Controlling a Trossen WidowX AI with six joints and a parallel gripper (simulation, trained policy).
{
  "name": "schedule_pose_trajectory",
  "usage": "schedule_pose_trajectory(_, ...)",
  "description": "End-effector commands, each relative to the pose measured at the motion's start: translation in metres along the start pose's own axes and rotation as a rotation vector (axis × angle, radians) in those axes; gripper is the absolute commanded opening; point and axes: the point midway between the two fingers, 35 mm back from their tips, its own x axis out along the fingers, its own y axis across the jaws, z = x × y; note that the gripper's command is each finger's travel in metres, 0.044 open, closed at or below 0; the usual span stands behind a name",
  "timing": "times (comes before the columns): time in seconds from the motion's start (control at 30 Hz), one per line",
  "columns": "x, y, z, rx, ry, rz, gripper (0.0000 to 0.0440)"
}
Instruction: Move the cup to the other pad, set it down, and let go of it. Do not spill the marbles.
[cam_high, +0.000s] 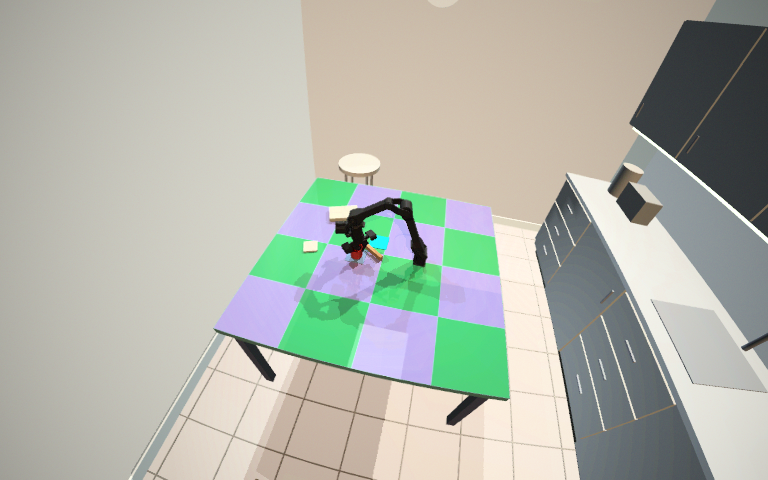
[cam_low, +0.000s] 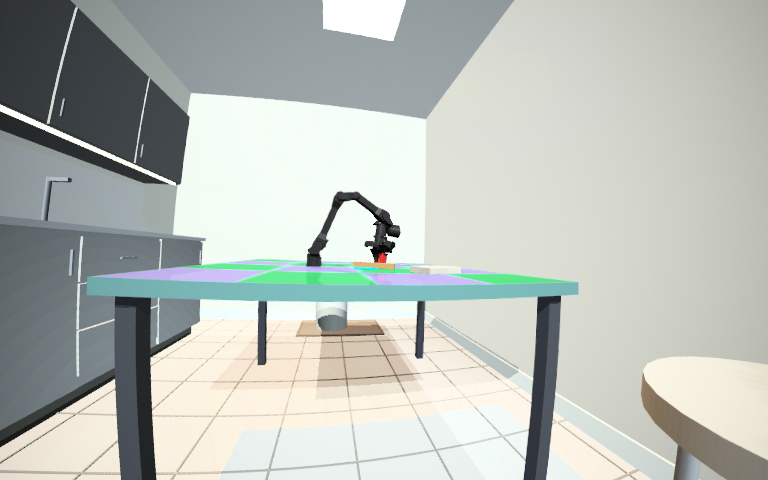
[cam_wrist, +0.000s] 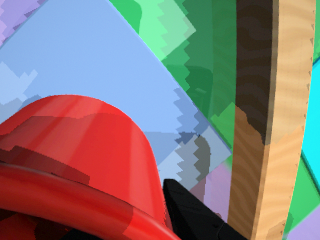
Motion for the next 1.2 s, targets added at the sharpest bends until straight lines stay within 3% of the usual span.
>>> schedule_pose_trajectory(0.0,0.005,-0.005,-0.001,-0.023,-0.002,-0.016,0.0004)
schedule_pose_trajectory(0.53,-0.022,-0.015,0.000,0.012,-0.013,0.023,0.0000)
schedule_pose_trajectory(1.17,-0.067,-0.052,0.016,0.169,-0.046,0.101,0.0000)
